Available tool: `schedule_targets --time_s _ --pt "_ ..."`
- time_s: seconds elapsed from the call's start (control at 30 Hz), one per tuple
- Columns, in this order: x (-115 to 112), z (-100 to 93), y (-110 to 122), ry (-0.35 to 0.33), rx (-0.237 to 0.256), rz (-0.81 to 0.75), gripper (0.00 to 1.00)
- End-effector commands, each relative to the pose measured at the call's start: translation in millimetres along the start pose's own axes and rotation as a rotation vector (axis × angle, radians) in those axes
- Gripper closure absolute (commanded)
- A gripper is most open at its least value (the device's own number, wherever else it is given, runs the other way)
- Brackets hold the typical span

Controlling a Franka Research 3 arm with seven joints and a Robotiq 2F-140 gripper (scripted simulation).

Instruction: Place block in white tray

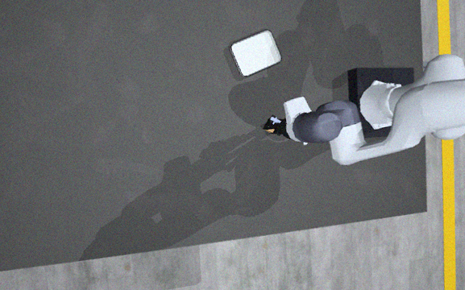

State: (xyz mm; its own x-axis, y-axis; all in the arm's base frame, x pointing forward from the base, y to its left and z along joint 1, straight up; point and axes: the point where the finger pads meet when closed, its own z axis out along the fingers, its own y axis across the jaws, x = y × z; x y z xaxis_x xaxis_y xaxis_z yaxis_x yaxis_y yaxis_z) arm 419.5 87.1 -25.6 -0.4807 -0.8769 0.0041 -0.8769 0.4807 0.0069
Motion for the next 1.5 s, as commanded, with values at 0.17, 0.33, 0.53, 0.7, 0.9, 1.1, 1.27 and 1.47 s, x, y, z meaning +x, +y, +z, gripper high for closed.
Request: schedule_targets --time_s 0.17,0.33,0.53,0.7,0.9,1.1,1.27,1.47 --pt "-1 0.1 -1 -0.001 0.002 0.002 0.90" --pt "-1 0.1 -1 -0.001 0.002 0.002 0.90" --pt "-1 0.1 -1 -0.001 0.002 0.002 0.90" --pt "-1 0.1 -1 -0.001 0.002 0.002 0.90" --pt "-1 -0.5 -1 -0.001 0.002 0.002 0.90" --pt "-1 -7.4 -1 -0.001 0.002 0.002 0.90" --pt "-1 -19.4 -1 -0.001 0.002 0.002 0.90" --pt "-1 -31.3 -1 -0.001 0.002 0.002 0.90"
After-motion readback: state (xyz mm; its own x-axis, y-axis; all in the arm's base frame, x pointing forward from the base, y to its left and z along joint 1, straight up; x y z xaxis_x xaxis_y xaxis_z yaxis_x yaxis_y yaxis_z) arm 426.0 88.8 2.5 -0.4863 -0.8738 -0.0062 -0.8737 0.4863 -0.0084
